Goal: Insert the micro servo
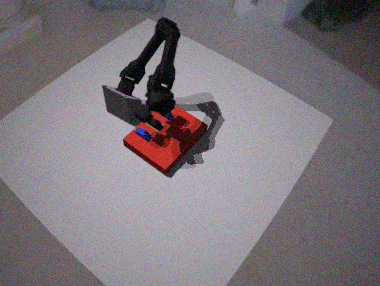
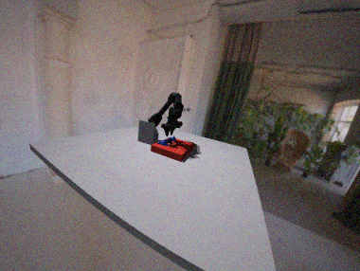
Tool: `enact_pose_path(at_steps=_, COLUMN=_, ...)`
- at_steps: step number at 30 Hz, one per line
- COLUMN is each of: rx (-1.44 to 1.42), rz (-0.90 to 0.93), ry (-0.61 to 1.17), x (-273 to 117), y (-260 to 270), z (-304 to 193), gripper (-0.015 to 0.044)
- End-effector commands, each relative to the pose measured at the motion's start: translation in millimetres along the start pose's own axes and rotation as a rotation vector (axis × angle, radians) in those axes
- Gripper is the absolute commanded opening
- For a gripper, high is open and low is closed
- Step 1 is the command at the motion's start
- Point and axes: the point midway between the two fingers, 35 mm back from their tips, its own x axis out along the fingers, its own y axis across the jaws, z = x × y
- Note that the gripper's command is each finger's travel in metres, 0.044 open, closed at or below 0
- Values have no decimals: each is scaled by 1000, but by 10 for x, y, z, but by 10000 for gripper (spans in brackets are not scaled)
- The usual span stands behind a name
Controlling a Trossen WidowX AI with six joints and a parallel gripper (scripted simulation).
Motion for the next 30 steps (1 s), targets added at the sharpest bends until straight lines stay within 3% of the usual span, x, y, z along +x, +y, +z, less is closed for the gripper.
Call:
enact_pose_path(at_steps=1, rx=-3, rz=-1, ry=-4, x=-196, y=-12, z=342, gripper=424)
enact_pose_path(at_steps=8, rx=-8, rz=-3, ry=-7, x=-524, y=30, z=877, gripper=440)
enact_pose_path(at_steps=13, rx=-8, rz=-4, ry=-7, x=-558, y=32, z=885, gripper=440)
enact_pose_path(at_steps=19, rx=-19, rz=-10, ry=-14, x=-1002, y=46, z=768, gripper=440)
enact_pose_path(at_steps=30, rx=-19, rz=-10, ry=-14, x=-1002, y=46, z=768, gripper=440)
